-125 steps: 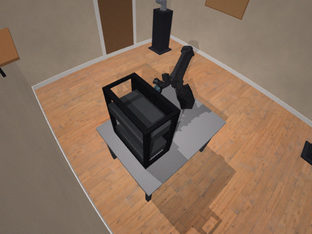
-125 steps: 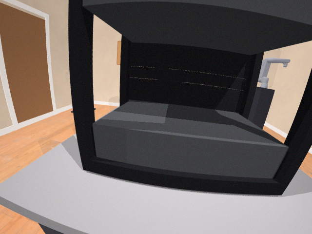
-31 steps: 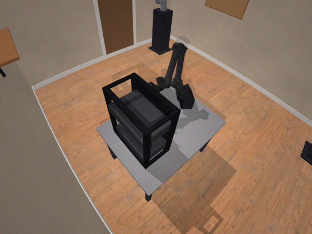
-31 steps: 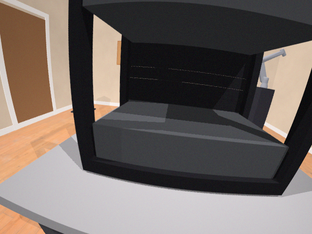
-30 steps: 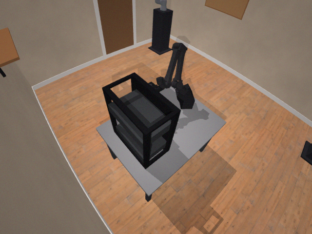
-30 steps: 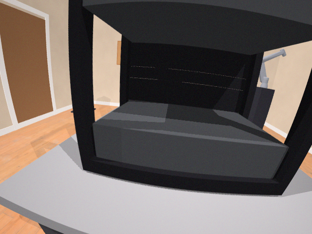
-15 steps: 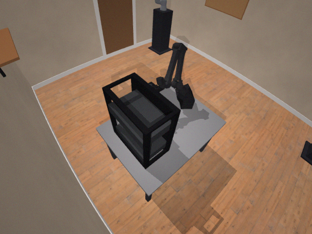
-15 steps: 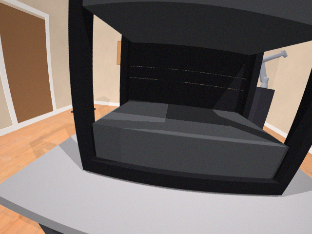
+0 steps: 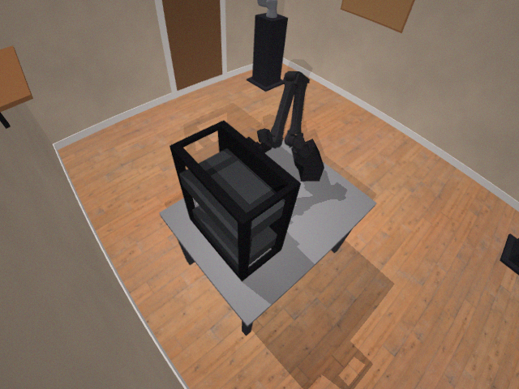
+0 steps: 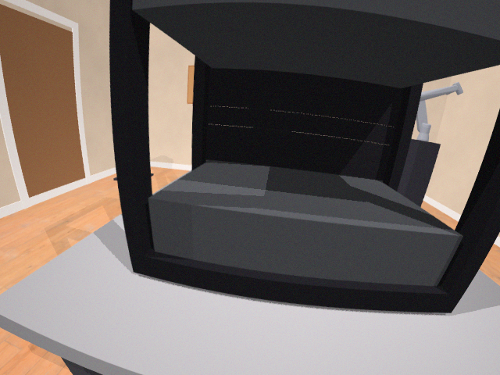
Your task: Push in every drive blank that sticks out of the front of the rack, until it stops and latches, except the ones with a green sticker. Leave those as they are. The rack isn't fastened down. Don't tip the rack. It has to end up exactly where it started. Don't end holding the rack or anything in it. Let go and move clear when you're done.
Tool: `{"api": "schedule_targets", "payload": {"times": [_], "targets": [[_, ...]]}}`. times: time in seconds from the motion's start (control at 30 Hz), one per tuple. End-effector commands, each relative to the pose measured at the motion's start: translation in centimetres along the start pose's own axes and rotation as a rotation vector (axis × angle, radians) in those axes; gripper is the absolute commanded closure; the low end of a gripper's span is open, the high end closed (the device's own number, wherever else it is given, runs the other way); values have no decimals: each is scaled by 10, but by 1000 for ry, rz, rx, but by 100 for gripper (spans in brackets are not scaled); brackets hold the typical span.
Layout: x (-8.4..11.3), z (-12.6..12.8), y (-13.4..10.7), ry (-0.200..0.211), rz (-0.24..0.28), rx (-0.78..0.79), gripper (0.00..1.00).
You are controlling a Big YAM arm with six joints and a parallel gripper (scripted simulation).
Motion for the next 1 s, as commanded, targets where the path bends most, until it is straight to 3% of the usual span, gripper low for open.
{"api": "schedule_targets", "payload": {"times": [0.0,0.73,0.97], "targets": [[-34,18,1,29,-1,-8,100],[-34,18,1,29,-1,-8,100],[-44,20,0,29,1,-8,100]]}}
Point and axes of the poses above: the point where the finger pads meet when closed, its own x axis back along the fingers, its own z axis across the jaws, y = z × x, the point moved 7 cm from there along x, back along the fingers, and after that the axes turned 15 degrees about -x, right-handed, at the moved point
